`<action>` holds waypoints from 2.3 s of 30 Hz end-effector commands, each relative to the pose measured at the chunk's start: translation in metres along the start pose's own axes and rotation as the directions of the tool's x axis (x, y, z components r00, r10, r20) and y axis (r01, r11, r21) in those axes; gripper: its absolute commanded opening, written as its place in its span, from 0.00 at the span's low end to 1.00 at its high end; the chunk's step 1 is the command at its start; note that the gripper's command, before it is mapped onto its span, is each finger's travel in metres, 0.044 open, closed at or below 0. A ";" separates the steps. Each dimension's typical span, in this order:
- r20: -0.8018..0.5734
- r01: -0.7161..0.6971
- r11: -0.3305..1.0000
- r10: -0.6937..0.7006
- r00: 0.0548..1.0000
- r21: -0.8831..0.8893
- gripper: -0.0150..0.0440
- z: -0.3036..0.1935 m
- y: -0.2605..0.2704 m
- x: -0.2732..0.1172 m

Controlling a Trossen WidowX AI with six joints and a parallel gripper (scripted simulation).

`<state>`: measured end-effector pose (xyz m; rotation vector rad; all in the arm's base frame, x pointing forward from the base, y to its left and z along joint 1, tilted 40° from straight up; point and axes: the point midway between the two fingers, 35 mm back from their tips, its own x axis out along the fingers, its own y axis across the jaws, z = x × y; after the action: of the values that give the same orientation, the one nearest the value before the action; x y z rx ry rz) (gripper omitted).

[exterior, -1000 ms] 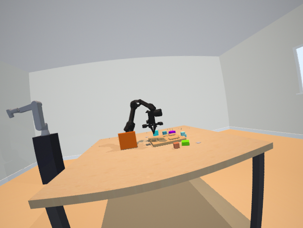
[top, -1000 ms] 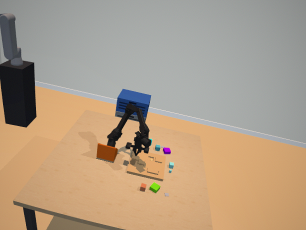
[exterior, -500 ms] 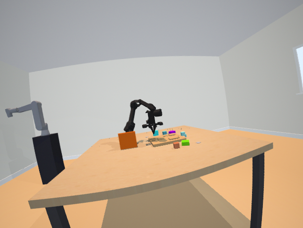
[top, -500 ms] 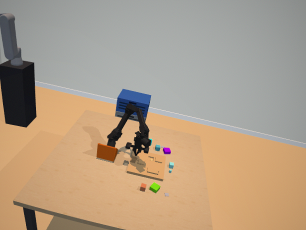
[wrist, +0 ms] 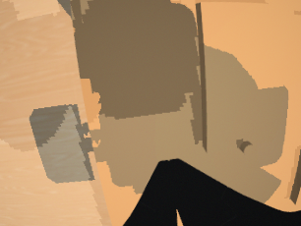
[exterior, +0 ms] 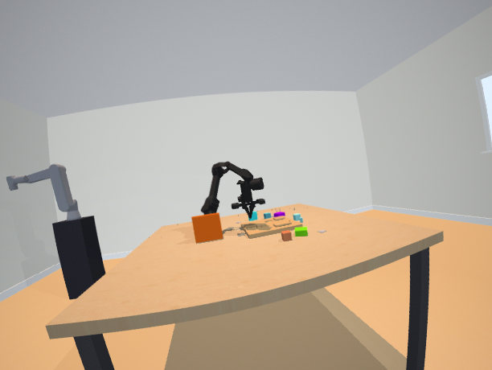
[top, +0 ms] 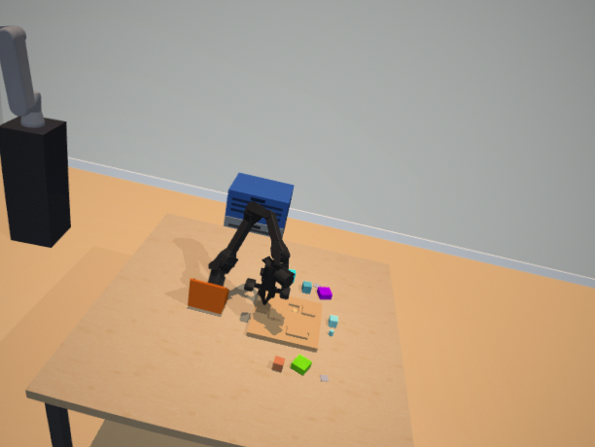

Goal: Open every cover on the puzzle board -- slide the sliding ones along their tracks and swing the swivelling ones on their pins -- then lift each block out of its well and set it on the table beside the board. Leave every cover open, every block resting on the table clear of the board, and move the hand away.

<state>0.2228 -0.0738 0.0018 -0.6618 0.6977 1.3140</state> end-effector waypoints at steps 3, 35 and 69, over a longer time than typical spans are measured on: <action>0.007 -0.008 1.000 0.008 1.000 0.008 0.25 0.001 0.002 0.009; 0.009 -0.007 1.000 0.007 1.000 0.007 0.25 0.001 0.003 0.041; 0.007 -0.007 1.000 0.007 1.000 0.008 0.25 0.018 0.001 0.053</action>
<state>0.2291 -0.0314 -0.0305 -0.6533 0.7008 1.3180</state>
